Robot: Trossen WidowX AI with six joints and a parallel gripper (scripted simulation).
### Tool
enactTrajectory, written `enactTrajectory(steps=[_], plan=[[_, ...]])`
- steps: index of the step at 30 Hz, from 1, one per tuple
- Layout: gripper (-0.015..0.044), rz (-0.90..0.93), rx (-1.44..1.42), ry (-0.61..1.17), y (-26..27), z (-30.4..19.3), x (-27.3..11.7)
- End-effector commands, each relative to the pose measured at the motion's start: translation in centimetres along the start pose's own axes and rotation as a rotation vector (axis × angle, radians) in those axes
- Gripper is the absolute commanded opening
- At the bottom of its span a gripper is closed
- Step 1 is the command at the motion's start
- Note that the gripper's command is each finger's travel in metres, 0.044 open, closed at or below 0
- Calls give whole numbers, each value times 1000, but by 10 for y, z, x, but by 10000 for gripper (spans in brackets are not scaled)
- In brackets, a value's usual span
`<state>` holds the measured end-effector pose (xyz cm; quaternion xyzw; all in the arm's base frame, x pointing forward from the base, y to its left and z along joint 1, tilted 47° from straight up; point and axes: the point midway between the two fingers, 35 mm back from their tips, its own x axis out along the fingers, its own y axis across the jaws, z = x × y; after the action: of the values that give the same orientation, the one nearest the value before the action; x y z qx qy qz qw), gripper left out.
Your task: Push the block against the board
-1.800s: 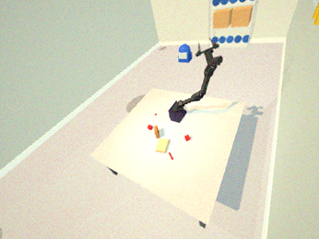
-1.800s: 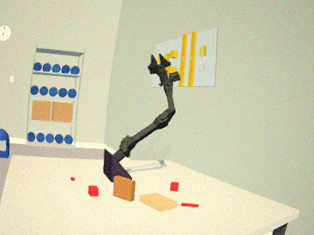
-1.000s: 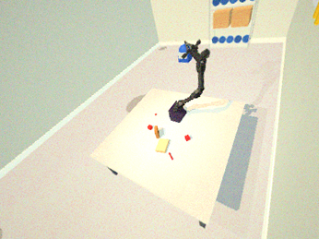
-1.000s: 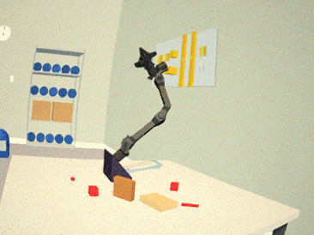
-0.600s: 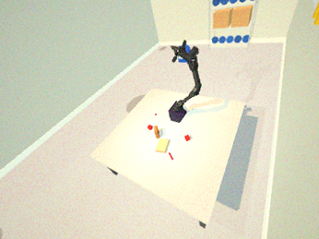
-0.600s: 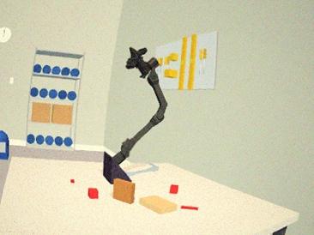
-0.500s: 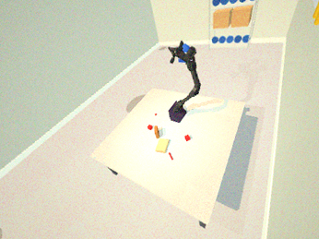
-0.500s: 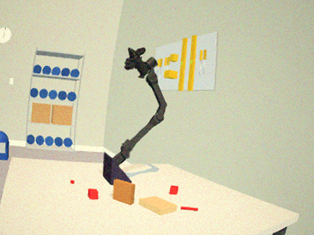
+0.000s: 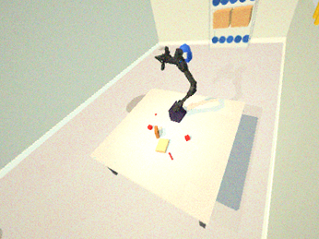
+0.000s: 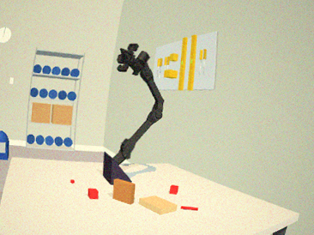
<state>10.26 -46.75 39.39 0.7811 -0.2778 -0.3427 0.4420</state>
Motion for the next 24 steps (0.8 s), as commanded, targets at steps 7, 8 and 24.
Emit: enactTrajectory(steps=[7,8,24], plan=[[0,-195,-78,127,-66,-37,55],[0,-210,-87,135,-71,-39,59],[0,-538,-337,352,-200,-98,112]])
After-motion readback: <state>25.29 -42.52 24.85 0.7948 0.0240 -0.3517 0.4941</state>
